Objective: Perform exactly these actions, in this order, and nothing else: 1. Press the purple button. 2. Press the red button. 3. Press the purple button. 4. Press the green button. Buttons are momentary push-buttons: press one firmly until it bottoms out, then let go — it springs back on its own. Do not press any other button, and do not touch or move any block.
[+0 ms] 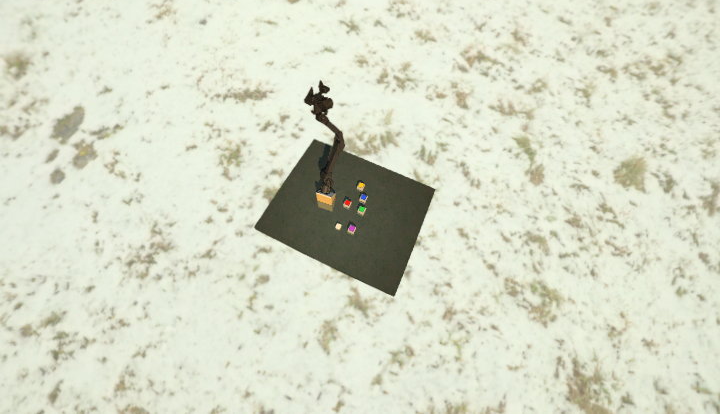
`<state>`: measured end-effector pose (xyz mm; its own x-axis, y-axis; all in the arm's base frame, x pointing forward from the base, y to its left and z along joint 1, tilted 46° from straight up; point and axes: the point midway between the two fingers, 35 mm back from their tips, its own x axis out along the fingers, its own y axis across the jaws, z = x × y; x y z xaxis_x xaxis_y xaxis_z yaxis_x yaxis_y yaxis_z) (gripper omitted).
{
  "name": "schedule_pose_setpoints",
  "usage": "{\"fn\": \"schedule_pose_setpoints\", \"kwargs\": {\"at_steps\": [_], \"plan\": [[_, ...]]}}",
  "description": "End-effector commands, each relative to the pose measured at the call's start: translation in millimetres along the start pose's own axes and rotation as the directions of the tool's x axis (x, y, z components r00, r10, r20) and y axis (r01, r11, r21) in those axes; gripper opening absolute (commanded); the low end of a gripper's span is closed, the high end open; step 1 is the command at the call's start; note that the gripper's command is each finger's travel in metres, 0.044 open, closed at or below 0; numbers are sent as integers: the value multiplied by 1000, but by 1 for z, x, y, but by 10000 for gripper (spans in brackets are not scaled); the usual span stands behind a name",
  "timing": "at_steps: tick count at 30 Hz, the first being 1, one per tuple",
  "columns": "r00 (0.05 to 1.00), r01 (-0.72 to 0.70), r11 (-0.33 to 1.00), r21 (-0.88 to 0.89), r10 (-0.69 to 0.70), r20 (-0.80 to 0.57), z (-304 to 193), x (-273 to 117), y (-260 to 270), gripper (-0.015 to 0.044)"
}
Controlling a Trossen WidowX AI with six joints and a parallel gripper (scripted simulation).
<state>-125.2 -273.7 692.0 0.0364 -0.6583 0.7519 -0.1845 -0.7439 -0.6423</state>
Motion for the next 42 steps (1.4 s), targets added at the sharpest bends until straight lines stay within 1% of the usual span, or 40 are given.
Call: {"fn": "schedule_pose_setpoints", "kwargs": {"at_steps": [1, 3, 5, 10, 14, 19, 25, 31, 37, 42], "plan": [[1000, -7, 1000, 12, 7, 5, 1, 1, 4, 400], [997, -67, 992, 105, 63, 47, 14, 7, 39, 400], [985, -171, 963, 208, 159, 74, 24, 13, 85, 400], [944, -328, 882, 338, 302, 129, 47, 16, 154, 400], [872, -488, 753, 442, 440, 213, 83, 10, 223, 400], [736, -667, 539, 514, 584, 344, 143, -11, 300, 400], [521, -822, 249, 512, 690, 502, 224, -54, 372, 400], [258, -903, -54, 426, 725, 638, 310, -117, 422, 400], [-42, -897, -346, 276, 689, 723, 391, -198, 448, 400], [-306, -817, -563, 124, 606, 734, 450, -277, 452, 400]]}}
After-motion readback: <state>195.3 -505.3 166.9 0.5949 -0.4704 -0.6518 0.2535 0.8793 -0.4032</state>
